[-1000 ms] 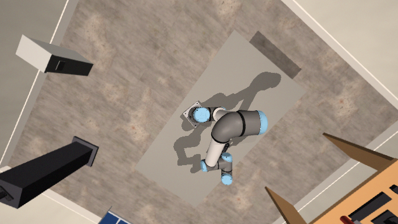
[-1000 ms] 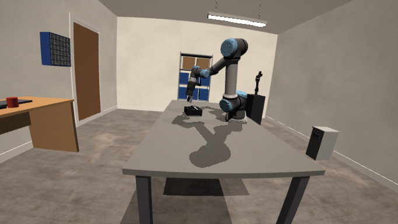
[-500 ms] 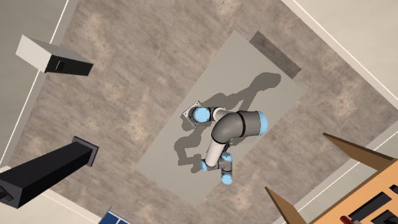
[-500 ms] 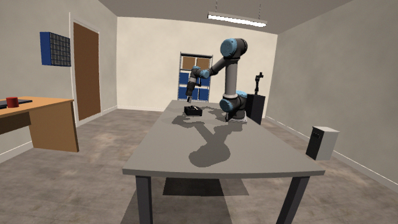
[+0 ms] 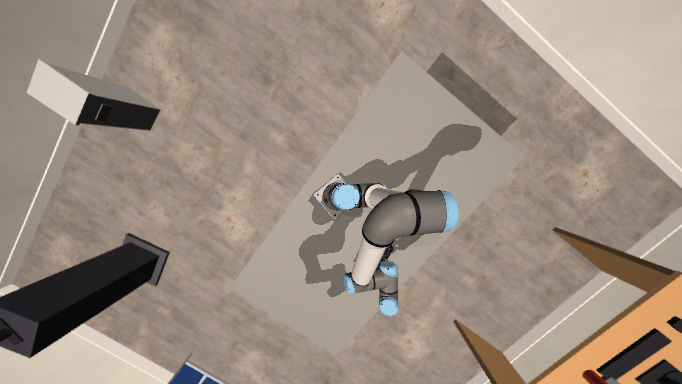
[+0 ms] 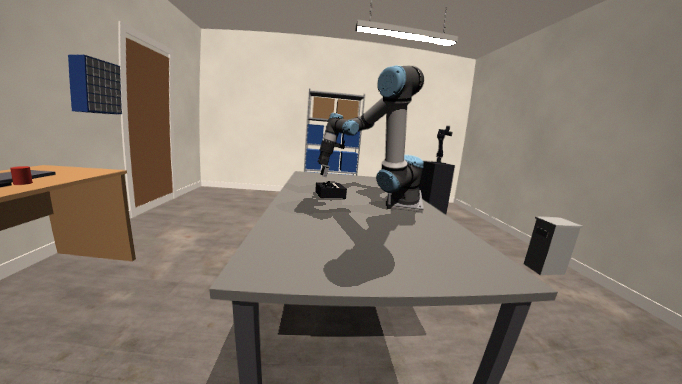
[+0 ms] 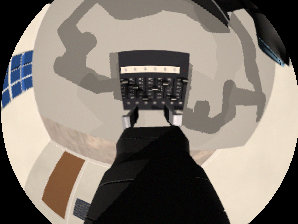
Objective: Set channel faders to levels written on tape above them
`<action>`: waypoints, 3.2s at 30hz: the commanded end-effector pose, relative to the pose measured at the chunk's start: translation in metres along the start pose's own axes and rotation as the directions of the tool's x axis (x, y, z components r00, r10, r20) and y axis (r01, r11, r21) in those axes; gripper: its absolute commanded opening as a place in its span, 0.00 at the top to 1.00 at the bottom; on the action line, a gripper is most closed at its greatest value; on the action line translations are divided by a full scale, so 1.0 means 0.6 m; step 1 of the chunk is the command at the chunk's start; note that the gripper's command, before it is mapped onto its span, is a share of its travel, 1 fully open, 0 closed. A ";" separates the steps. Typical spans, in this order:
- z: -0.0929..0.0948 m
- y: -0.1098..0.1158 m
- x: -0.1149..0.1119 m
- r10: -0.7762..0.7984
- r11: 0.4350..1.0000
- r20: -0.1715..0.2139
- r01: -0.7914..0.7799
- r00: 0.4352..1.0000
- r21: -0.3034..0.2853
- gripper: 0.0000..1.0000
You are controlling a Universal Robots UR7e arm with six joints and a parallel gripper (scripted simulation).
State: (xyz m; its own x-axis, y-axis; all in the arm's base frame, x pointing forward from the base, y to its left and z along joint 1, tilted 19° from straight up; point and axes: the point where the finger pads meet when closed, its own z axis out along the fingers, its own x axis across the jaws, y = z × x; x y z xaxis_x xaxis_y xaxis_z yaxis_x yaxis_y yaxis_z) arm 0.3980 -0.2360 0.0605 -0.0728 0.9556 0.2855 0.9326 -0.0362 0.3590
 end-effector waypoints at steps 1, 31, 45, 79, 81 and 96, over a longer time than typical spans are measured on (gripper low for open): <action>-0.001 0.001 -0.001 0.000 1.000 0.001 0.000 1.000 -0.001 0.00; -0.001 0.001 -0.001 0.000 1.000 0.001 0.000 1.000 -0.001 0.00; -0.001 0.001 -0.001 0.000 1.000 0.001 0.000 1.000 -0.001 0.00; -0.004 -0.002 -0.004 -0.075 0.997 0.001 0.075 0.997 0.005 0.00; -0.005 -0.003 -0.005 -0.099 0.995 0.001 0.099 0.995 0.007 0.00; -0.017 -0.011 -0.016 -0.343 0.939 -0.006 0.343 0.939 0.026 0.00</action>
State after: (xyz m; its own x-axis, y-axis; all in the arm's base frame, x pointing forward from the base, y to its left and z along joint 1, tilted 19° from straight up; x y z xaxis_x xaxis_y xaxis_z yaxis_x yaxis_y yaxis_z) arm 0.3905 -0.2450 0.0633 -0.3200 0.9299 0.1813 0.8870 0.2267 0.4023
